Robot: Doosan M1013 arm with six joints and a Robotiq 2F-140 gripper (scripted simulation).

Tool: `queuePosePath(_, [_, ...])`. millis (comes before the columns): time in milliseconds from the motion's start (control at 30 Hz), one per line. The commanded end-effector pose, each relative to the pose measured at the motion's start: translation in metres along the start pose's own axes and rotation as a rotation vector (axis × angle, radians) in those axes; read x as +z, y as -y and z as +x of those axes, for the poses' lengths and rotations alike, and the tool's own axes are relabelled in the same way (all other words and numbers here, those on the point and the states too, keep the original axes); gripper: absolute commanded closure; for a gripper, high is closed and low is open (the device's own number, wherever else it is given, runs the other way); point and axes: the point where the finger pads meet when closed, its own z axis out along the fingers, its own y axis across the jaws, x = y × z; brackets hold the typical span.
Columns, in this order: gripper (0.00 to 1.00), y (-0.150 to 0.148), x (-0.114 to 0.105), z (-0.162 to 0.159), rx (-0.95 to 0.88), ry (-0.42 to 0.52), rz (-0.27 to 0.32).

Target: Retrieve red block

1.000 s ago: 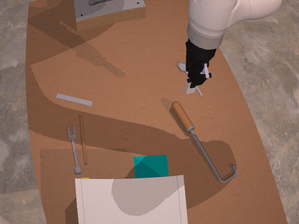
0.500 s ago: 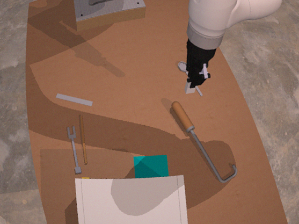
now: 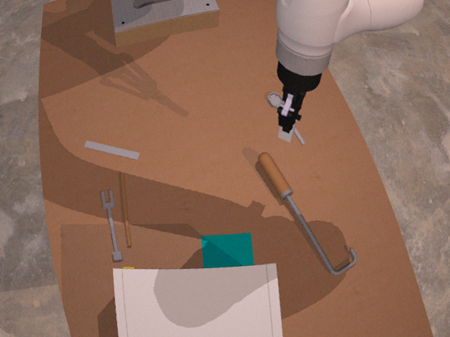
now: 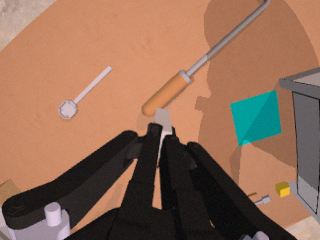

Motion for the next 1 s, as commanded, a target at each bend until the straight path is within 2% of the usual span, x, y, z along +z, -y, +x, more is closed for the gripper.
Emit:
queuePosePath(0, [1.00,0.0000,-0.0001,0.0000,0.278,0.009,-0.017])
queuePosePath(233, [1.00,0.0000,-0.0001,0.0000,0.609,0.018,-0.035])
queuePosePath(633, [1.00,0.0000,-0.0001,0.0000,0.618,0.019,-0.036])
queuePosePath(667, [0.66,0.0000,-0.0001,0.0000,0.618,0.019,-0.036])
queuePosePath(967, [0.66,0.0000,-0.0001,0.0000,0.618,0.019,-0.036])
